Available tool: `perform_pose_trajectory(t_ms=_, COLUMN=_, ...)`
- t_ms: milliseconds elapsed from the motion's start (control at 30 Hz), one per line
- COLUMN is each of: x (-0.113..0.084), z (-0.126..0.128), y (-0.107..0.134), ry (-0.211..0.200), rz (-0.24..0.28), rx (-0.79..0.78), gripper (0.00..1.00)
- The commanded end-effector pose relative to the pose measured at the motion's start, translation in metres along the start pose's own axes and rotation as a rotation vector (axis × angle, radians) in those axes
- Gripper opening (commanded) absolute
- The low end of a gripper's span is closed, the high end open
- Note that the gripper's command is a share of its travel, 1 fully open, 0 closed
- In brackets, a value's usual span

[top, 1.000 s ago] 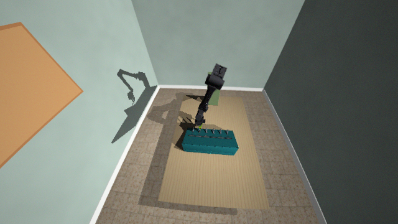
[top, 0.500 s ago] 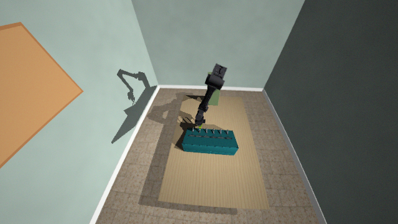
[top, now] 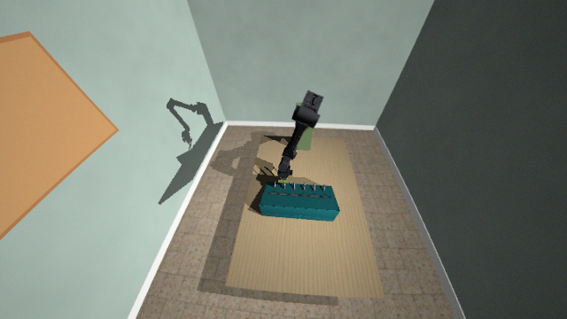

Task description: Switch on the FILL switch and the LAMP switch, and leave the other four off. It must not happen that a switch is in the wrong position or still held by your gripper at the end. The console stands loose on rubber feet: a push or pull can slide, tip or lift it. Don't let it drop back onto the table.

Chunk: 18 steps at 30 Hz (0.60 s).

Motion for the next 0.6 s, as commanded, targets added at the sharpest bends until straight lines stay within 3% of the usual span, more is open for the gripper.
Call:
perform_pose_trajectory(t_ms=0, x=0.001, z=0.002, y=-0.029, ry=-0.012, rz=-0.082, rx=-0.017, gripper=0.00)
perform_pose_trajectory(t_ms=433, x=0.001, z=0.002, y=-0.028, ry=-0.012, rz=-0.080, rx=-0.016, gripper=0.00)
perform_pose_trajectory(t_ms=567, x=0.006, z=-0.006, y=-0.011, ry=-0.003, rz=-0.052, rx=-0.005, gripper=0.00)
Point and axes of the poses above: the point where the finger pads meet when closed, its own x axis out along the fingers, its own z axis across the jaws, y = z × x, the point moved 9 cm from there along -x, back along the fingers, and after that the axes turned 14 degrees about x, right-handed, at the moved point
